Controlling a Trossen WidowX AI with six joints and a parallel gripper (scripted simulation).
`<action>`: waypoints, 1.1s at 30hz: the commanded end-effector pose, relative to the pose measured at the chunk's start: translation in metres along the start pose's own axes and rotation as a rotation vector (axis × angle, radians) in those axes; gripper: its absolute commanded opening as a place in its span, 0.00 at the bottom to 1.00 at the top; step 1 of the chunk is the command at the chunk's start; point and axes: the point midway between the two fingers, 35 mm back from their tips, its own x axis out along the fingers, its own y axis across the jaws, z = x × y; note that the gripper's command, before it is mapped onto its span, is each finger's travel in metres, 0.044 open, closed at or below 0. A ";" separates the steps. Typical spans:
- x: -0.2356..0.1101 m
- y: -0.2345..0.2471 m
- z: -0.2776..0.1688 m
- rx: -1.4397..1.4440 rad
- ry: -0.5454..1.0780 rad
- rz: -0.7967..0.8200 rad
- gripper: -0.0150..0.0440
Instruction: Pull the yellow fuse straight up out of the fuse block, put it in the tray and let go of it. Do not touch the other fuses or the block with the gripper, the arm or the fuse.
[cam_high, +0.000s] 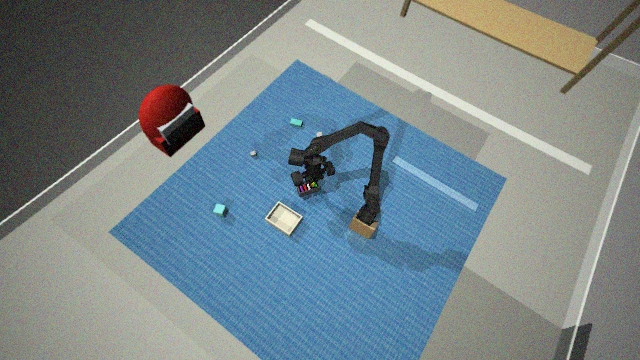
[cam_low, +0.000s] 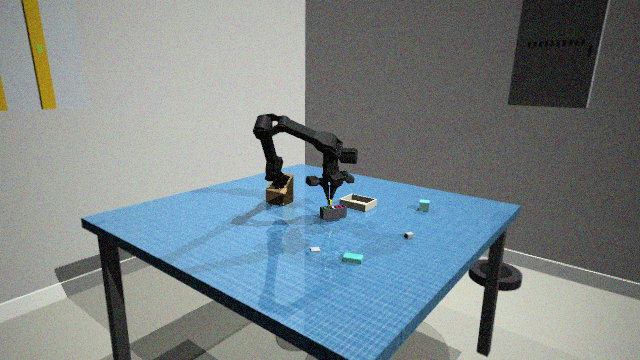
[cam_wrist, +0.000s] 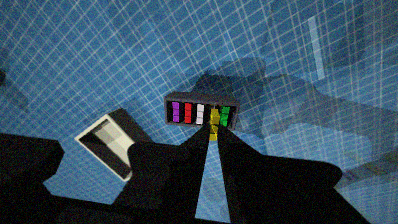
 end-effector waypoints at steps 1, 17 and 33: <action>-0.004 0.001 0.000 0.003 0.003 0.004 0.25; -0.024 0.001 0.000 0.003 0.003 0.004 0.25; -0.031 0.073 -0.025 0.002 0.009 0.018 0.25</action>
